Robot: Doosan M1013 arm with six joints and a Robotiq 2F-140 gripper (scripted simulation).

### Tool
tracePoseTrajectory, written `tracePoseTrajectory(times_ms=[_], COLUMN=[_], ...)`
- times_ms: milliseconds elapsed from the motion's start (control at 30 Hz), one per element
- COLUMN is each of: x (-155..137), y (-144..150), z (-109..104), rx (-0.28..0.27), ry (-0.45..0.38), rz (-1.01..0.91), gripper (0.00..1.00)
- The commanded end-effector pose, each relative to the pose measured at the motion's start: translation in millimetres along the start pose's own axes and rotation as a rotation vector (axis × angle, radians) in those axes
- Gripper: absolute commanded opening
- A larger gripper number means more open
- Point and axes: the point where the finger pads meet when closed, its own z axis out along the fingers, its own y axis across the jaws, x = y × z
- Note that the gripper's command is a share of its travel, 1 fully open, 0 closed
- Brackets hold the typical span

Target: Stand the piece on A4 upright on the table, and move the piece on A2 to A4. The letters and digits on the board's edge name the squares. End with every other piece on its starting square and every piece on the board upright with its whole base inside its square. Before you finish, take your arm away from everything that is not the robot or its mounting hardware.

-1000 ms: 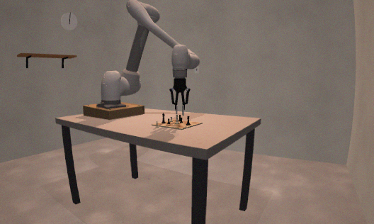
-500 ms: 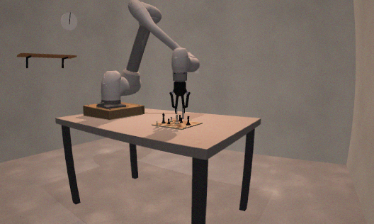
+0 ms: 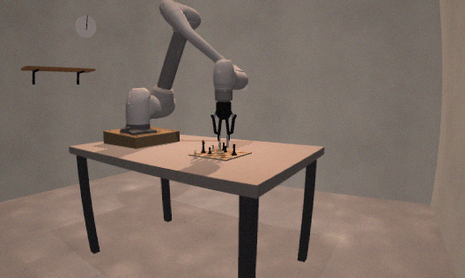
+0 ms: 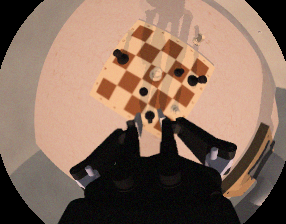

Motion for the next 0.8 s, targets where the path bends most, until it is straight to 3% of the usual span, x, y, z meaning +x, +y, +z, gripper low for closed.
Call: tracePoseTrajectory(times_ms=[0,700,733,767], x=[0.0,0.0,0.0,0.0], y=[0.0,0.0,0.0,0.0], z=[-0.1,-0.1,-0.1,-0.1], rx=[0.000,0.000,0.000,0.000], ry=[0.000,0.000,0.000,0.000], rz=[0.000,0.000,0.000,0.000], gripper=[0.22,0.22,0.00,0.00])
